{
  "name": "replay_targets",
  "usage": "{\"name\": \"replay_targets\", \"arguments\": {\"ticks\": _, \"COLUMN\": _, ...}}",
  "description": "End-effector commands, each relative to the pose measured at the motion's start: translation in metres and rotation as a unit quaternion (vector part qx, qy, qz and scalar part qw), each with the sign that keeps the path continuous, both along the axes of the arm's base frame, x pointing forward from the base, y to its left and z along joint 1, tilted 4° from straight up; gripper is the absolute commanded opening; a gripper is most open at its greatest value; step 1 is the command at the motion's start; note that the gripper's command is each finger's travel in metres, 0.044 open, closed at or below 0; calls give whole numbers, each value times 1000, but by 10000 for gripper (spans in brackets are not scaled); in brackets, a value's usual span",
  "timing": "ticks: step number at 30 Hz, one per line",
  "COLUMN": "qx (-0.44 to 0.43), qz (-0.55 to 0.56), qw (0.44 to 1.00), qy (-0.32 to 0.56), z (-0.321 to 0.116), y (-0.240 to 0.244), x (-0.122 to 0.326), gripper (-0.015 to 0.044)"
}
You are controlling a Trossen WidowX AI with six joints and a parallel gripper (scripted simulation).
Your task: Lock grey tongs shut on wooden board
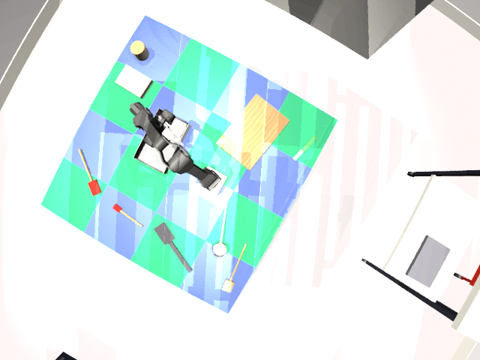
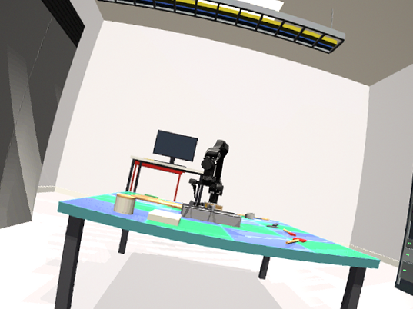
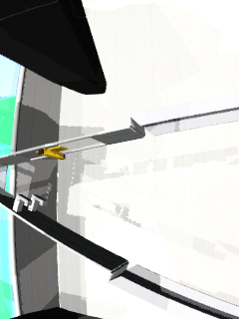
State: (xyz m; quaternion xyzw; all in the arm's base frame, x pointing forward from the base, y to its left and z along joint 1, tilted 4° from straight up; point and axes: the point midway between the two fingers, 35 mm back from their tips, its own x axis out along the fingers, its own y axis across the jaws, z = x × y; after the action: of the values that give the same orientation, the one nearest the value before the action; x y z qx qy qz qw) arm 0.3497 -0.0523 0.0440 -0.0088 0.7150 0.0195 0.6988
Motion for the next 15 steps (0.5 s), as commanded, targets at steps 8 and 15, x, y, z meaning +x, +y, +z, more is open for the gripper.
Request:
{"name": "replay_targets", "arguments": {"ticks": 8, "qx": 4, "qz": 1, "qw": 1000, "qy": 5, "z": -22, "y": 2, "x": -2, "gripper": 440}}
{"name": "replay_targets", "arguments": {"ticks": 15, "qx": 4, "qz": 1, "qw": 1000, "qy": 5, "z": -34, "y": 3, "x": -3, "gripper": 440}}
